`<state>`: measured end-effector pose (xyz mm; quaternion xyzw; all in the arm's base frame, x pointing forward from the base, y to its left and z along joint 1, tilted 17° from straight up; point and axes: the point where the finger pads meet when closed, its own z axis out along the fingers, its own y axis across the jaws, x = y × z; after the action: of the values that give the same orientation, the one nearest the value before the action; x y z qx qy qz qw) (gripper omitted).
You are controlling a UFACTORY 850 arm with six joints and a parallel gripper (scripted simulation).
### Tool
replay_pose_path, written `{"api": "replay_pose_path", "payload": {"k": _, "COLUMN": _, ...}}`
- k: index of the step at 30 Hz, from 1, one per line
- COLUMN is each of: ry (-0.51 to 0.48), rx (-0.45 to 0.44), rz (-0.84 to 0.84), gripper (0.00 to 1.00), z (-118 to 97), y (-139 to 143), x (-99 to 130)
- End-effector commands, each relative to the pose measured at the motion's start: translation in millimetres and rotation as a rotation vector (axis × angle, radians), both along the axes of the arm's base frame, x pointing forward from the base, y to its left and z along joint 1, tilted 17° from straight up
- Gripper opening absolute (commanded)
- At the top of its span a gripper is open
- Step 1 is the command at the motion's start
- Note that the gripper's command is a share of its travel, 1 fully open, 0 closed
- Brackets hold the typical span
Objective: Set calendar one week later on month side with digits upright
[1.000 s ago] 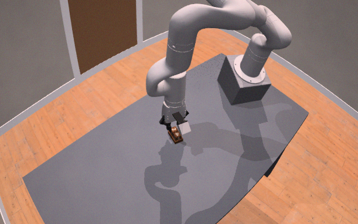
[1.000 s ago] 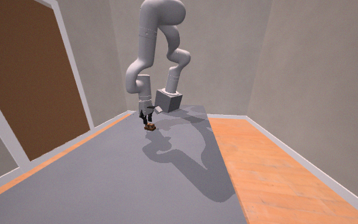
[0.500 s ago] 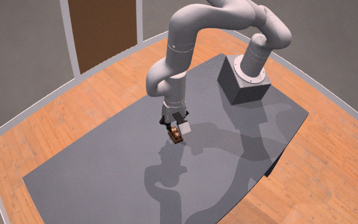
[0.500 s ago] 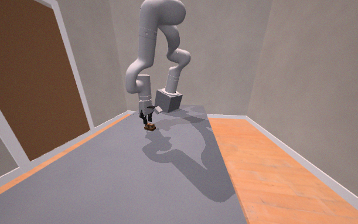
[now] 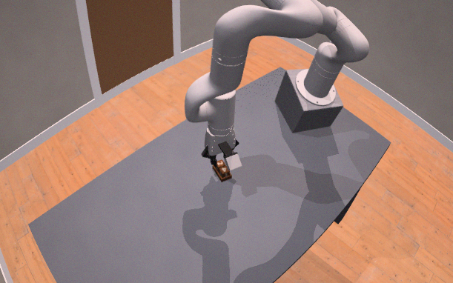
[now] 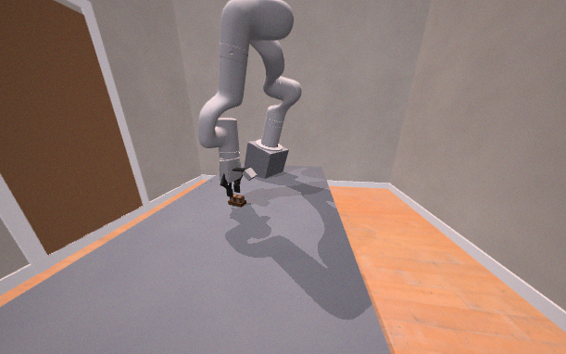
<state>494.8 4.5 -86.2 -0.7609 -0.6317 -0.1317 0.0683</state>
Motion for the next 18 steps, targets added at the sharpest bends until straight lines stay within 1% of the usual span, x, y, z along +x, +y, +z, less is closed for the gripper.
{"api": "replay_pose_path", "payload": {"k": 1, "ry": -0.001, "rx": 0.000, "rz": 0.000, "gripper": 0.47, "z": -1.6, "y": 0.4, "x": 1.0}}
{"api": "replay_pose_path", "payload": {"k": 18, "ry": -0.001, "rx": 0.000, "rz": 0.000, "gripper": 0.47, "z": -21.5, "y": 6.0, "x": 3.4}}
